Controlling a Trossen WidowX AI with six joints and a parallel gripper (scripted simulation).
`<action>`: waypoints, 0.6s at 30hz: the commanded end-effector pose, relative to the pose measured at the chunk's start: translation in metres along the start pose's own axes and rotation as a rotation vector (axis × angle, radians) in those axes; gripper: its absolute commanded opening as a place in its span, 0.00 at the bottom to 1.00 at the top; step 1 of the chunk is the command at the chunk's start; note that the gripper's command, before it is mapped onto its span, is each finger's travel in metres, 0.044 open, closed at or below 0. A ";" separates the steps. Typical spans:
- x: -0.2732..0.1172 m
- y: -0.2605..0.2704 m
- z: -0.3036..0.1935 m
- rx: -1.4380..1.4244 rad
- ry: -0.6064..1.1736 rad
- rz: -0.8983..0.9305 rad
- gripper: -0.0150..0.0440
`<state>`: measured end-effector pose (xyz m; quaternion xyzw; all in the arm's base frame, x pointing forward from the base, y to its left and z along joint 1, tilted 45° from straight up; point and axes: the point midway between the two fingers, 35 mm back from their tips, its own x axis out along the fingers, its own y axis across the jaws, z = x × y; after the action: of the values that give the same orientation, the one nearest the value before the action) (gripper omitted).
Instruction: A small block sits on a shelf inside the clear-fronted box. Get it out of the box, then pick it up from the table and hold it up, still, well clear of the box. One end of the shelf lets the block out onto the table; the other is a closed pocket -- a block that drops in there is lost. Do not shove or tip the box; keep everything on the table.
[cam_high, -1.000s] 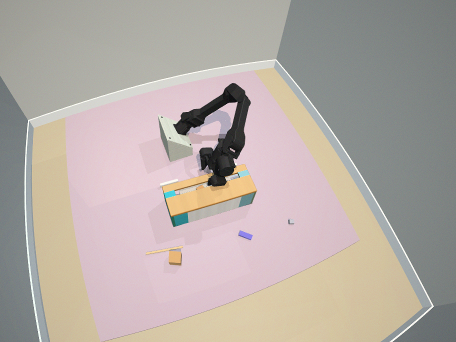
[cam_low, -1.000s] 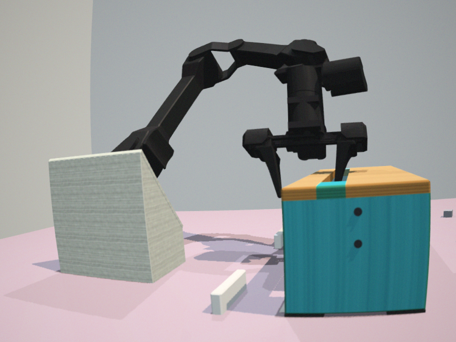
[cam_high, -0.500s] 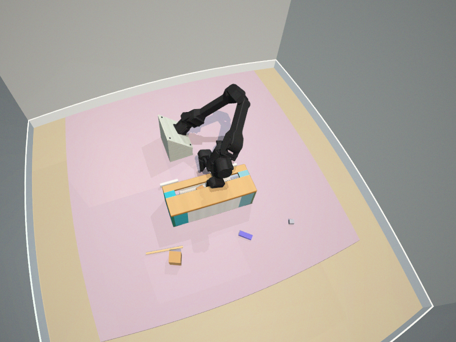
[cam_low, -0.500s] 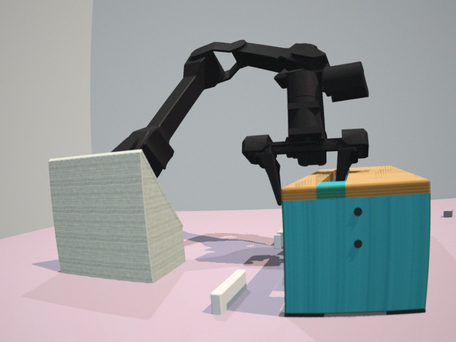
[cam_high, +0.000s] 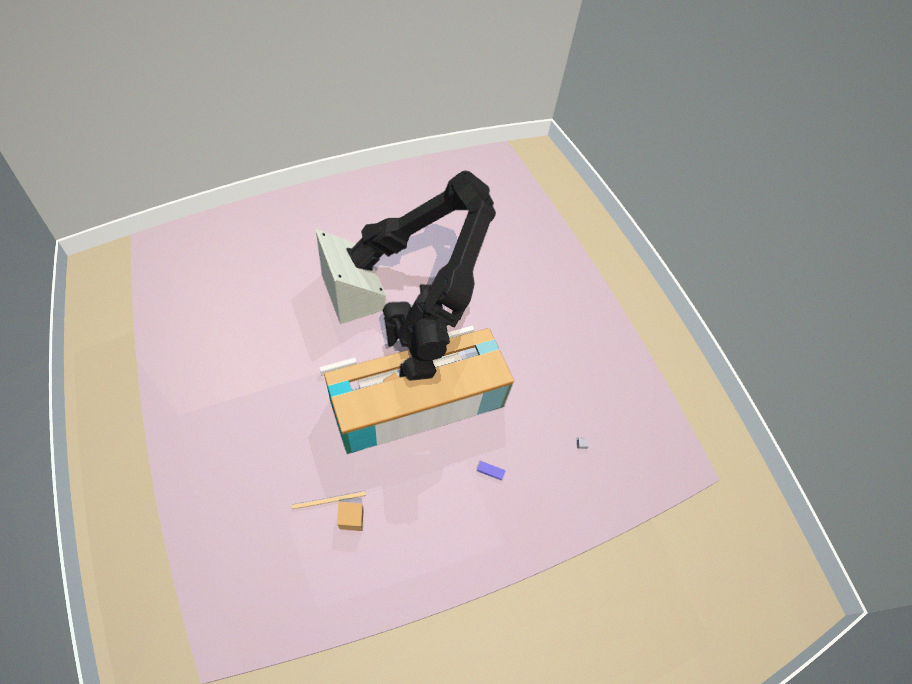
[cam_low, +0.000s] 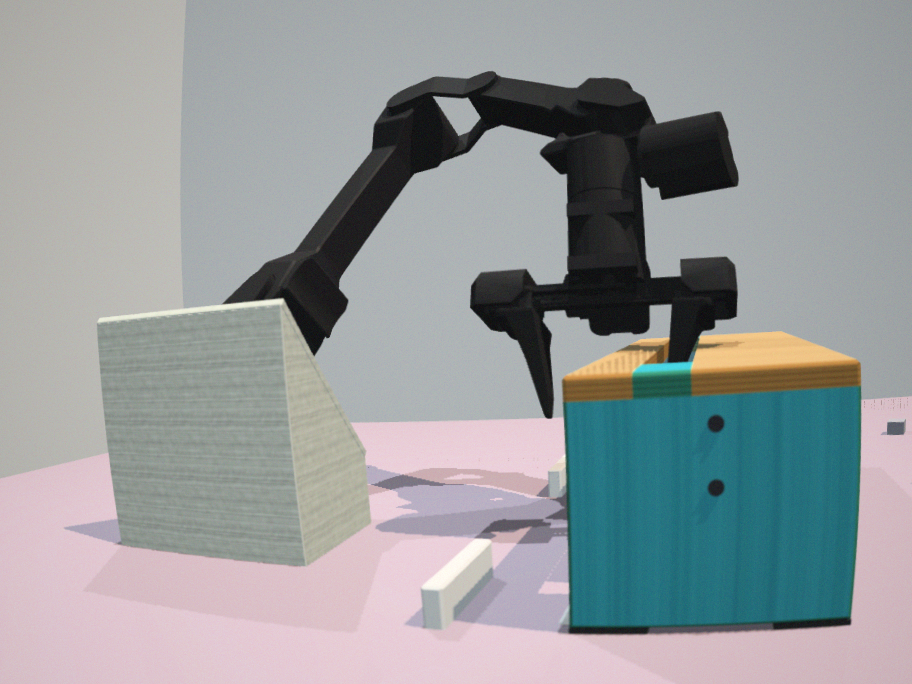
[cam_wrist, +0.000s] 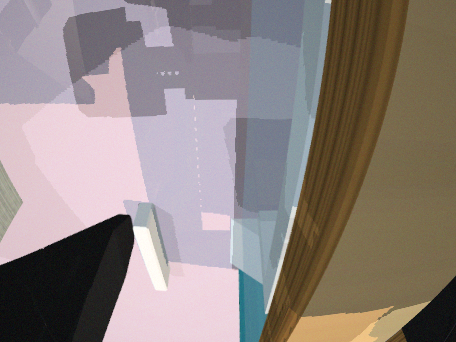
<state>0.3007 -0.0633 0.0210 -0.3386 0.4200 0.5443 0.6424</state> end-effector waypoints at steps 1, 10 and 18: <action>-0.003 0.001 0.008 -0.002 0.002 0.000 0.93; -0.002 0.001 0.006 -0.002 0.002 0.000 0.93; 0.000 0.001 -0.002 -0.002 0.003 0.000 0.93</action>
<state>0.3004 -0.0619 0.0223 -0.3388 0.4202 0.5446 0.6420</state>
